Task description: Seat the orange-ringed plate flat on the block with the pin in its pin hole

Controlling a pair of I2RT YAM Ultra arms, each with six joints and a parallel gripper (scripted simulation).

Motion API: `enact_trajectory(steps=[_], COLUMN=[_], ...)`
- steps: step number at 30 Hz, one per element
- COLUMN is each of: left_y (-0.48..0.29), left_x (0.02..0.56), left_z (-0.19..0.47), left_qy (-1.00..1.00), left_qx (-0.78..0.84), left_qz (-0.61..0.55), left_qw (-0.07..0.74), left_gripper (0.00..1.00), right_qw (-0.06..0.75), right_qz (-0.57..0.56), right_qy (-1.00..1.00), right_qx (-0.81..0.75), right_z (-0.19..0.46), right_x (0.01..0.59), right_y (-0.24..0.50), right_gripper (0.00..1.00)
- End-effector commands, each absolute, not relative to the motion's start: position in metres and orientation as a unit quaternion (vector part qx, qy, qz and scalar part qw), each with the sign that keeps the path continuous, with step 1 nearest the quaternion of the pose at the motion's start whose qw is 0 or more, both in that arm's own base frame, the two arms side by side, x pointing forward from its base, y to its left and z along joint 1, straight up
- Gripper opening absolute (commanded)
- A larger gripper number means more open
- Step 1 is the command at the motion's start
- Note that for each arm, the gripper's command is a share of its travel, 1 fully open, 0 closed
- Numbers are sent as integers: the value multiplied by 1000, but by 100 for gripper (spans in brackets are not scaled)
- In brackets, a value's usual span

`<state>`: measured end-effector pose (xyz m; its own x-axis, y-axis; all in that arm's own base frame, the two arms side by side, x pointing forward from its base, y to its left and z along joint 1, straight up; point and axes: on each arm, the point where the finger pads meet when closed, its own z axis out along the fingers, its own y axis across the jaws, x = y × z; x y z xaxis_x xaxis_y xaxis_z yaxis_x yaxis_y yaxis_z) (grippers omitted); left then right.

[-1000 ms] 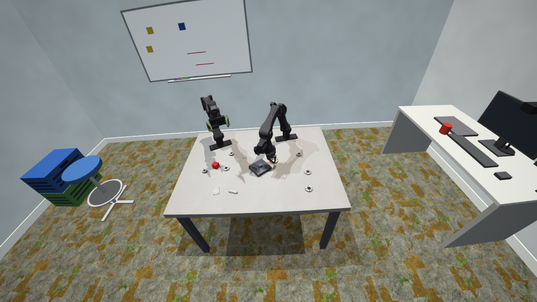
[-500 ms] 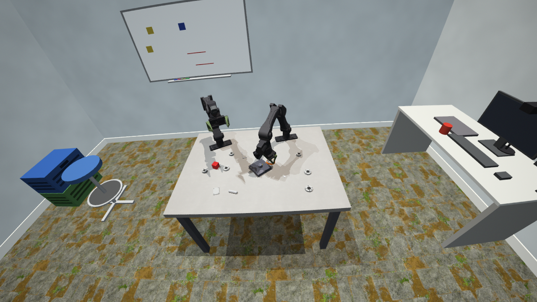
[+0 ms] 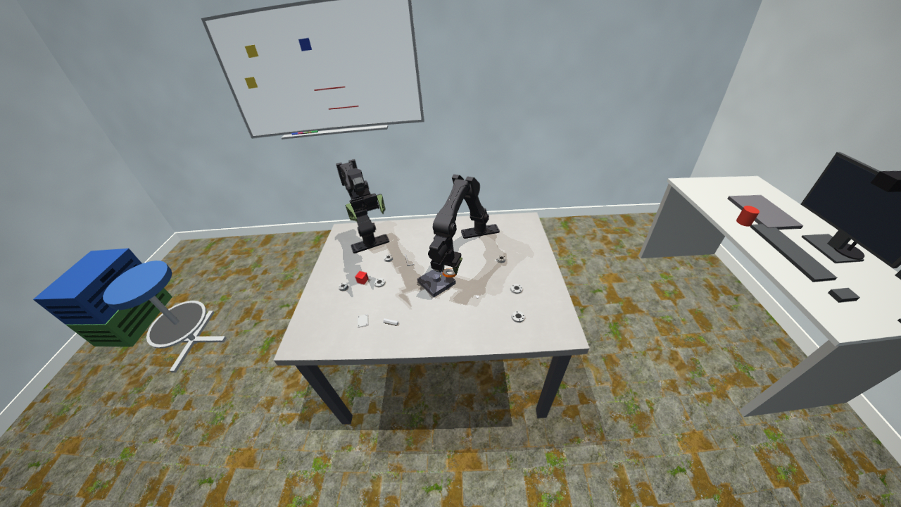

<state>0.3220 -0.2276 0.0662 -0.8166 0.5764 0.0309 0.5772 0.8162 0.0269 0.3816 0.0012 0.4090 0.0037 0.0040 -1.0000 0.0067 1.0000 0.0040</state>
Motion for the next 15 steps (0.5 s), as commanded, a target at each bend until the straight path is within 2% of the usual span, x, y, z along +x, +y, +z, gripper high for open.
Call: enact_trajectory(steps=[1, 3, 8, 11, 15], left_y=[-236, -239, -250, -250, -248], left_x=[333, 338, 334, 334, 332], left_z=[89, 77, 95, 76, 94], left_qy=[-976, -981, -988, -990, -994], left_qx=[-218, -192, -152, -139, -103], left_qz=[6, 11, 31, 24, 35], left_qw=[-16, -13, -25, -7, -12], left_gripper=[0, 0, 0, 0, 0], right_qw=[720, 720, 720, 720, 720], right_qz=[-3, -3, -3, -3, -3], right_qy=[694, 694, 694, 694, 694], right_qx=[0, 0, 0, 0, 0], right_z=[424, 424, 424, 424, 424], right_x=[375, 375, 375, 375, 375], right_y=[1, 1, 1, 1, 1], right_gripper=[100, 100, 100, 100, 100])
